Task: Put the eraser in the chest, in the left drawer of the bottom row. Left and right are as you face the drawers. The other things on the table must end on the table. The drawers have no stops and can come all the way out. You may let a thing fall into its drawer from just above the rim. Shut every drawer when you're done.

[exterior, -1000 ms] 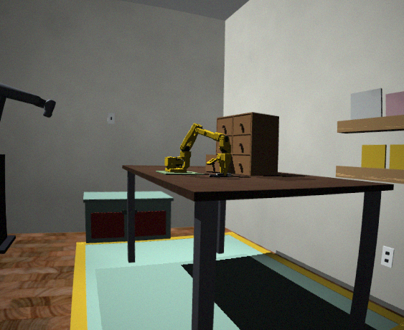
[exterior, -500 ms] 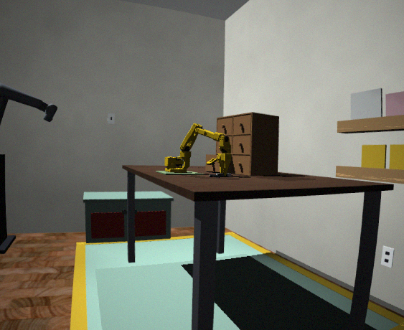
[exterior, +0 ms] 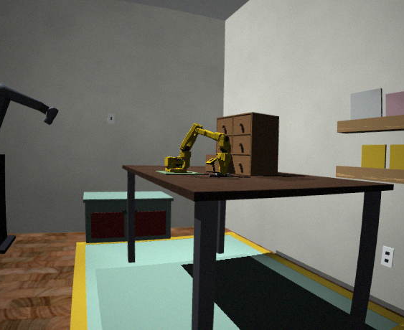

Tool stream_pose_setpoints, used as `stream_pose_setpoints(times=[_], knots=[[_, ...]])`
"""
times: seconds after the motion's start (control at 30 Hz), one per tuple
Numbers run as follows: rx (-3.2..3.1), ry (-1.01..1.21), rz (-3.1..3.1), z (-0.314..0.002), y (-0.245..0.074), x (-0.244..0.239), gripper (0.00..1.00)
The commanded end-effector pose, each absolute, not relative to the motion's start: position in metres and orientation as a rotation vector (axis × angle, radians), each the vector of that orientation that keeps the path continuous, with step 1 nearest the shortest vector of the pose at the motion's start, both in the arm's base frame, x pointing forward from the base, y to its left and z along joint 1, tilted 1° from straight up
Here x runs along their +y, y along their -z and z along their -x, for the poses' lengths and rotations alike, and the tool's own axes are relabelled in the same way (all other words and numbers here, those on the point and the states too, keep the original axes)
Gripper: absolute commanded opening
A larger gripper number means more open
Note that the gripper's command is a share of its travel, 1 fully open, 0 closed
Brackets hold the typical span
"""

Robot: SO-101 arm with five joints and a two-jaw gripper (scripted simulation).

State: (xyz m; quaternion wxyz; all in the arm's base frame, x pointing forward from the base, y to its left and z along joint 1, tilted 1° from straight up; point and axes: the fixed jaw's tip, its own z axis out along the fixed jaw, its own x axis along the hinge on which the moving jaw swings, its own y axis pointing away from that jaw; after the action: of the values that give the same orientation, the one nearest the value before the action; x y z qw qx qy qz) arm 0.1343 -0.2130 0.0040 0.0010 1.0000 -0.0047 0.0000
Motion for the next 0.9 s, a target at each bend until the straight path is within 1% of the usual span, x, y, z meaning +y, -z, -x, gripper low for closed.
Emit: stream_pose_setpoints(times=[0.0,0.67,0.87], knots=[[-0.017,-0.003,-3.139,-0.135,-0.013,-0.214,0.00],[-0.017,-0.003,-3.139,-0.134,-0.055,-0.212,0.00],[-0.017,-0.003,-3.139,-0.134,-0.055,-0.212,0.00]])
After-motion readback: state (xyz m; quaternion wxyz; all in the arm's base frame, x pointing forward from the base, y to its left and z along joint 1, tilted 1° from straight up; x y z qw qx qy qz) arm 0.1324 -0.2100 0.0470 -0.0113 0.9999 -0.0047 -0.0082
